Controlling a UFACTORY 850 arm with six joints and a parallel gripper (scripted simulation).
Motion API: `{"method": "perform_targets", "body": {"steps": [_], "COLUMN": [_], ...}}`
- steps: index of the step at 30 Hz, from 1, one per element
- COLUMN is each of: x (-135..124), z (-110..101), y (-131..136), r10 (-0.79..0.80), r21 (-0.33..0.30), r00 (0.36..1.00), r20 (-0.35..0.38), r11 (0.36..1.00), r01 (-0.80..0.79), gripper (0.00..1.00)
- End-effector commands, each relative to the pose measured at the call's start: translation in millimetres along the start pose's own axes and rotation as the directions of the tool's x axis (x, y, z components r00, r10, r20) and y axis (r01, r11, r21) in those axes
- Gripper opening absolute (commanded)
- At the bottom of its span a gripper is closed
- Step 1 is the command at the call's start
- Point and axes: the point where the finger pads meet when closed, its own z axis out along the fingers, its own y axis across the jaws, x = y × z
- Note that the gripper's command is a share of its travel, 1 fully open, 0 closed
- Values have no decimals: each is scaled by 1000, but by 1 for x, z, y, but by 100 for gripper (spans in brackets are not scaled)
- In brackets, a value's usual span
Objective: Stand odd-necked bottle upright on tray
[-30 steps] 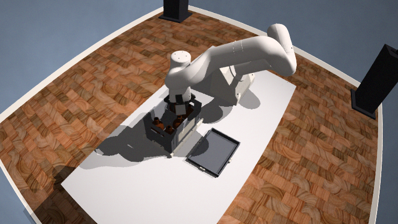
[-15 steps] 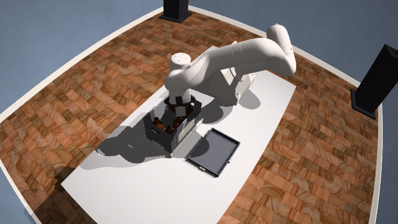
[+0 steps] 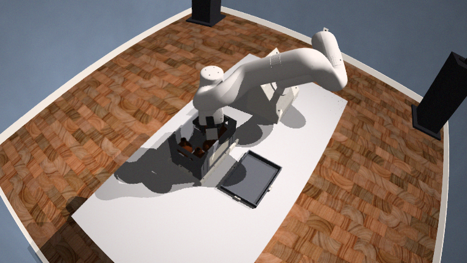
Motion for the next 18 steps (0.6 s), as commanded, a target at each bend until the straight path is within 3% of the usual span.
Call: {"method": "perform_targets", "body": {"steps": [1, 18], "x": [1, 1], "z": [4, 11], "y": [1, 1], "r10": [-1, -1], "r21": [-2, -2], "r00": [1000, 1000], "r20": [-1, -1], "r11": [1000, 1000], "r01": [1, 1], "gripper": [65, 65]}}
